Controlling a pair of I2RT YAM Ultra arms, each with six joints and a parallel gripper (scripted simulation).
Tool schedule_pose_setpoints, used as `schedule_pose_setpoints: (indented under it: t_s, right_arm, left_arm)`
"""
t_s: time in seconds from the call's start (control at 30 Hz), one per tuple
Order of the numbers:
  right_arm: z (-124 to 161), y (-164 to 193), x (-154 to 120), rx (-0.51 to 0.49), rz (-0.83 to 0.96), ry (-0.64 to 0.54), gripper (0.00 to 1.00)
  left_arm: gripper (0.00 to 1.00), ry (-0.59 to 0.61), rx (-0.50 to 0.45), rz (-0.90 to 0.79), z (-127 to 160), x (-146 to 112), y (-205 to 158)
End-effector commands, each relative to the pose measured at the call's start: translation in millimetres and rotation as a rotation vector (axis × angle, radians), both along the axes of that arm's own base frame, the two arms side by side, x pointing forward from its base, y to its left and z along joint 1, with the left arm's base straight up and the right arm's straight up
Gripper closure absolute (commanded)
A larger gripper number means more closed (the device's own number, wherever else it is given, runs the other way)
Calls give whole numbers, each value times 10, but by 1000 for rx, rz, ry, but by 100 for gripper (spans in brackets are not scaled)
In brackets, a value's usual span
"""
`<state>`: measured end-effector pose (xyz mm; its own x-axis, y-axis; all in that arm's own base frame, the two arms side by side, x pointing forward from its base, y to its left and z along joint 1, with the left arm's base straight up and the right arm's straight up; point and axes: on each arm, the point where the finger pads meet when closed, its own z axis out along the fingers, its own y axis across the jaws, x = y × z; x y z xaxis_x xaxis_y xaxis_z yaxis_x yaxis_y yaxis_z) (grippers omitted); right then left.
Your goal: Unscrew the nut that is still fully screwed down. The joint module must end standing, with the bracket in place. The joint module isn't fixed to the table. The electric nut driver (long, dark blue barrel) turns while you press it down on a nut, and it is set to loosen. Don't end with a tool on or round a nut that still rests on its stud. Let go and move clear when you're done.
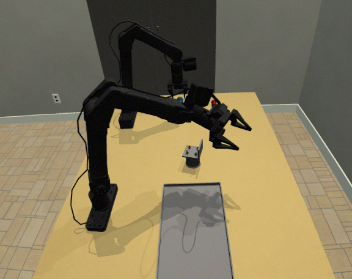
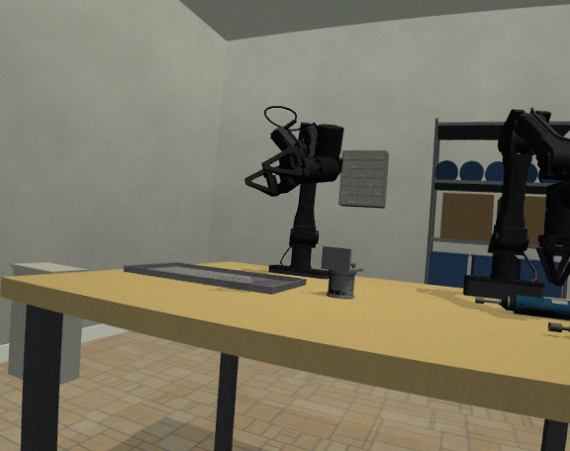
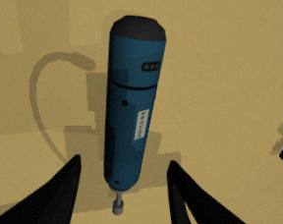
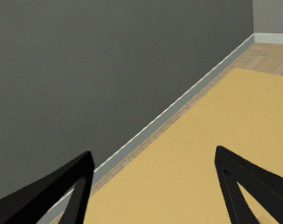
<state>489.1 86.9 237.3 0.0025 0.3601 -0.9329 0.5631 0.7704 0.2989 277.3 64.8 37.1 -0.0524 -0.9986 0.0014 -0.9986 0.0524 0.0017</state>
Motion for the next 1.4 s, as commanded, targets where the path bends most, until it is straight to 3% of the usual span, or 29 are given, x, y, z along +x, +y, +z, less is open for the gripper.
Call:
schedule_pose_setpoints:
  t_s: [0.0,0.17,0.33,0.73,0.9,1.3,1.37]
  right_arm:
    - [80,-276,183,20,-66,-10,14]
    - [162,-632,391,45,-149,-36,14]
    - [163,-531,385,45,-131,-36,14]
    - [334,-1660,691,91,-350,-110,14]
    - [334,-1548,706,92,-330,-109,14]
    - [478,-2799,741,122,-549,-194,14]
    - [478,-2799,740,122,-549,-194,14]
  left_arm:
    - [35,-23,9,-4,105,68,30]
    - [35,-23,9,-4,105,68,30]
    - [35,-23,9,-4,105,68,30]
    - [35,-23,9,-4,105,68,30]
    - [35,-23,9,-4,105,68,30]
    - [35,-23,9,-4,105,68,30]
    - [35,-23,9,-4,105,68,30]
